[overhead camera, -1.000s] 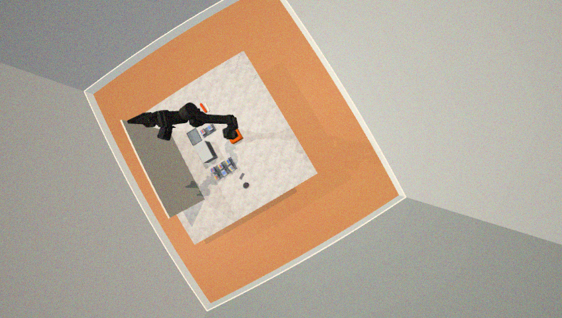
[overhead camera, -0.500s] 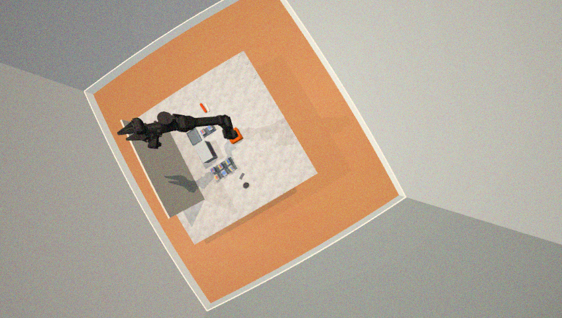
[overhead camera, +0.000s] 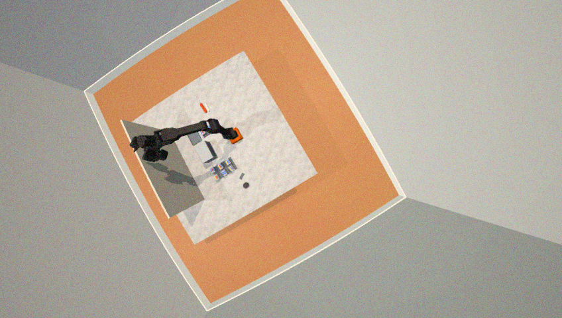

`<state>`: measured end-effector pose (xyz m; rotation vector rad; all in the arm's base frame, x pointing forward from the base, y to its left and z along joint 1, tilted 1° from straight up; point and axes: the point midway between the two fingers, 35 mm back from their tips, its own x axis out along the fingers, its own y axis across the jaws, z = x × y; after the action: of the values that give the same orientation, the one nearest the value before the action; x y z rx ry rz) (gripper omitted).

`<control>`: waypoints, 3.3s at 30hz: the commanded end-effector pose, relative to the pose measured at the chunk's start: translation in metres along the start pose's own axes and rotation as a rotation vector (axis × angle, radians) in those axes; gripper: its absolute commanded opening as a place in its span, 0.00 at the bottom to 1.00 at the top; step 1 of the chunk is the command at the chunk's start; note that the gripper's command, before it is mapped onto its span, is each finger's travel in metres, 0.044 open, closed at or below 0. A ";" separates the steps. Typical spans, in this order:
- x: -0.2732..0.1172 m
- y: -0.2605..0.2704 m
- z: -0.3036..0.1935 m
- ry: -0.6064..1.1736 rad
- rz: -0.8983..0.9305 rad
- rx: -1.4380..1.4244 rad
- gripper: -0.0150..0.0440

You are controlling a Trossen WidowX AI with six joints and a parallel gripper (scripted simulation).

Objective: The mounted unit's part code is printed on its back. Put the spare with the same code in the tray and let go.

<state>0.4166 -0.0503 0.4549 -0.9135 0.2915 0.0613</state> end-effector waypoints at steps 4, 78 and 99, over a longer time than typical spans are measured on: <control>0.043 0.085 -0.045 0.258 0.294 0.295 1.00; -0.156 0.472 -0.100 0.317 1.277 -0.636 0.76; -0.145 0.499 -0.115 0.317 1.277 -0.636 0.76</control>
<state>0.1655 0.1755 0.0505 -1.2255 1.1550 1.2460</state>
